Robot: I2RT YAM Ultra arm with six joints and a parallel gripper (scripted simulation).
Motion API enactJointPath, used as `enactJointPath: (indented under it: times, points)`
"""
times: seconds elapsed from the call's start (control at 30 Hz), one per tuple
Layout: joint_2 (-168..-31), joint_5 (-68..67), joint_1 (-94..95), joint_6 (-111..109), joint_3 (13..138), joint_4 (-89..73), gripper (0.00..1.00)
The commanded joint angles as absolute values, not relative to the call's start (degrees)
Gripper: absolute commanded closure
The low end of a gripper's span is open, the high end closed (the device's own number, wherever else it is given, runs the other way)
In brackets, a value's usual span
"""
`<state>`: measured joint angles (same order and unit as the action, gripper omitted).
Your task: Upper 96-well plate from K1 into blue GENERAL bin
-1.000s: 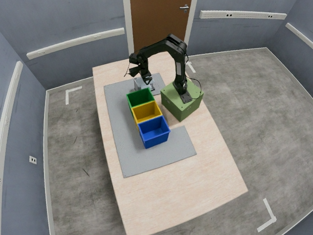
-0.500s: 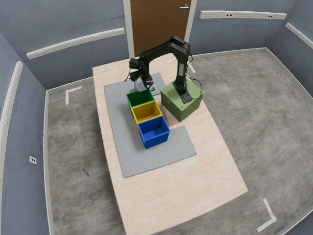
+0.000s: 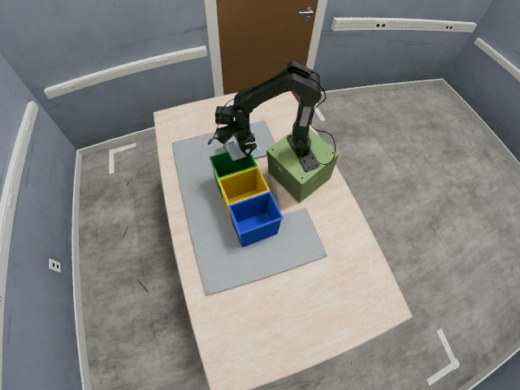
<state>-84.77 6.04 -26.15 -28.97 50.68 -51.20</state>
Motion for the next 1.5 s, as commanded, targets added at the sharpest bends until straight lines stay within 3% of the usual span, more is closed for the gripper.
enactJointPath:
  times: [0.0,1.47]
  points:
    - [-81.9,5.4,-24.1,-25.3,49.6,-51.0,1.0]
    - [-83.4,1.2,8.6,7.2,53.8,-51.0,1.0]
